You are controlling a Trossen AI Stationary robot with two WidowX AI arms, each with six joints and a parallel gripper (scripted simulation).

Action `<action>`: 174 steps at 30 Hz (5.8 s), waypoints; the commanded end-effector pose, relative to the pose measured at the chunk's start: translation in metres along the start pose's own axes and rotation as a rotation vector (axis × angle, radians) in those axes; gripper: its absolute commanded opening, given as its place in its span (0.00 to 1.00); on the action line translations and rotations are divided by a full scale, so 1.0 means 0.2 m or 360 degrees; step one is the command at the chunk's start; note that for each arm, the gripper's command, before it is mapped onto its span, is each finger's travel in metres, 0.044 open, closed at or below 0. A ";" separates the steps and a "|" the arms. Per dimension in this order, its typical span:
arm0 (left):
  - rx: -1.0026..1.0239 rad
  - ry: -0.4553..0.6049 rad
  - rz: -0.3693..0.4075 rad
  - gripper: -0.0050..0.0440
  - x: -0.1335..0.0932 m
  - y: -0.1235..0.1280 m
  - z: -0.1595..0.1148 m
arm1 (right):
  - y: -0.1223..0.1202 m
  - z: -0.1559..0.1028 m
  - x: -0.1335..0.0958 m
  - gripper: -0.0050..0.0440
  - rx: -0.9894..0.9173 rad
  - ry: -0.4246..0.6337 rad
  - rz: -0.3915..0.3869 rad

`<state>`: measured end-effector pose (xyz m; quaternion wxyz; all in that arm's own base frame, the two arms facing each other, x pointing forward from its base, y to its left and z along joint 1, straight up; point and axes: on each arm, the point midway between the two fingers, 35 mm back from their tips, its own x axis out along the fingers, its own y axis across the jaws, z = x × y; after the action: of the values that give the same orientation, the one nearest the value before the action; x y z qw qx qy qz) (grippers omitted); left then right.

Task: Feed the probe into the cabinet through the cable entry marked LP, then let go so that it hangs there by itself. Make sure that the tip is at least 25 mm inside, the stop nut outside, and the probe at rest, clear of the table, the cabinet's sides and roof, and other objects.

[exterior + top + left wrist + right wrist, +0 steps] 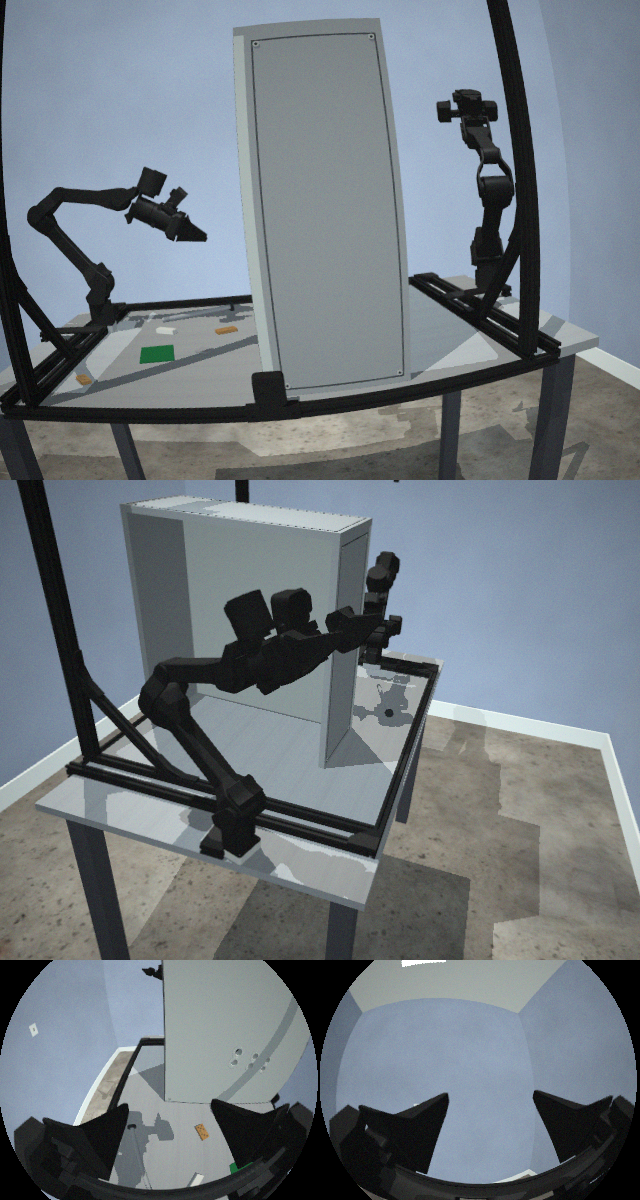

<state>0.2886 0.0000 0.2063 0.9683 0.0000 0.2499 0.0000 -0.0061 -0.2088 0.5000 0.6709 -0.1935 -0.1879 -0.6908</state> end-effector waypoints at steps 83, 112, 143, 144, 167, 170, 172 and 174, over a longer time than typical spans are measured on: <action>-0.0210 0.1426 0.0147 1.00 0.11 0.20 -0.52 | 0.47 0.13 -1.16 1.00 0.0572 0.0797 0.2519; -0.0386 0.1657 0.0232 1.00 0.53 0.43 -0.63 | 0.47 0.13 -1.16 1.00 0.0572 0.0797 0.2519; -0.0380 0.1641 0.0232 0.95 0.58 0.43 -0.72 | 0.47 0.13 -1.16 1.00 0.0572 0.0797 0.2519; -0.0380 0.1641 0.0232 0.90 0.58 0.43 -0.72 | 0.47 0.13 -1.16 1.00 0.0572 0.0797 0.2519; -0.0380 0.1641 0.0232 0.19 0.58 0.43 -0.72 | 0.47 0.13 -1.16 1.00 0.0572 0.0797 0.2519; -0.0380 0.1641 0.0232 0.15 0.58 0.43 -0.72 | 0.47 0.13 -1.16 1.00 0.0572 0.0797 0.2519; -0.0382 0.1643 0.0232 0.10 0.57 0.43 -0.70 | 0.47 0.13 -1.16 1.00 0.0572 0.0797 0.2519; -0.0382 0.1643 0.0232 0.10 0.57 0.43 -0.70 | 0.47 0.13 -1.16 1.00 0.0572 0.0797 0.2519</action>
<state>0.3187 0.0857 0.0240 0.7069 -0.0935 0.6946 0.0951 0.0949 0.0003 0.4017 0.9988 -0.0010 0.0496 0.0009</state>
